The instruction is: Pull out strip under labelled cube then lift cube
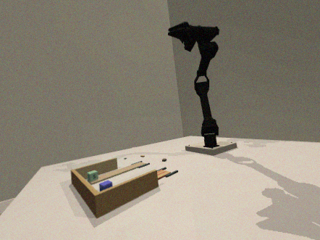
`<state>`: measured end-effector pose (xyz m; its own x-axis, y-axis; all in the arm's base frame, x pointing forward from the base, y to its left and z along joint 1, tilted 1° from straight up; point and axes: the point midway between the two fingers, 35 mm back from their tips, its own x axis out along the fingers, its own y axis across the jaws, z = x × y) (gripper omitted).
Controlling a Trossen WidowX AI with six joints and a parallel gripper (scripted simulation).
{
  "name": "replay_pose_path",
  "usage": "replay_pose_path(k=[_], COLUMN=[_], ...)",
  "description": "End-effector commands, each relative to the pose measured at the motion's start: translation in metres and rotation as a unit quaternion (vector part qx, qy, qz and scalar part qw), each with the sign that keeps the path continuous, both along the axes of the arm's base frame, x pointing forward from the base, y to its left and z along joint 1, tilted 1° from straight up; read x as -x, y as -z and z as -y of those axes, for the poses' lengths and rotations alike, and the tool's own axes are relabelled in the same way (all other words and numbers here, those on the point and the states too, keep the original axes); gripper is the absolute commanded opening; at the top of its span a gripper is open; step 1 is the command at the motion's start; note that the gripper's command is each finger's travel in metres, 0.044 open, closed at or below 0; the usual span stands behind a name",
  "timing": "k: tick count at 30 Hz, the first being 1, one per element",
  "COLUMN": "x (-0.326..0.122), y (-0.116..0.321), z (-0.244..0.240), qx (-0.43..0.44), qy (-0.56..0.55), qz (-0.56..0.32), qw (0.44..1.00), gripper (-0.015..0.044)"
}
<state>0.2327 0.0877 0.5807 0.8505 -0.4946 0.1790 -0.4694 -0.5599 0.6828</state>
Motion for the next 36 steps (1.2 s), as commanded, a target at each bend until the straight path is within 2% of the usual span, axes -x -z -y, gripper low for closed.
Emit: replay_pose_path(k=[1, 5, 10, 15, 20, 28, 36], x=[-0.001, -0.019, -0.051, -0.085, -0.115, -0.135, -0.103], y=[0.0, 0.003, 0.022, 0.059, 0.115, 0.235, 0.366], z=[0.0, 0.0, -0.002, -0.001, 0.009, 0.042, 0.08], qx=[0.007, 0.153, 0.359, 0.536, 0.676, 0.811, 0.843], qy=[0.002, 0.036, 0.072, 0.079, 0.052, -0.061, -0.24], qz=[-0.001, -0.028, -0.088, -0.161, -0.236, -0.333, -0.375], qw=[1.0, 0.987, 0.926, 0.825, 0.697, 0.478, 0.301], gripper=[0.04, 0.04, 0.04, 0.04, 0.04, 0.04, 0.04])
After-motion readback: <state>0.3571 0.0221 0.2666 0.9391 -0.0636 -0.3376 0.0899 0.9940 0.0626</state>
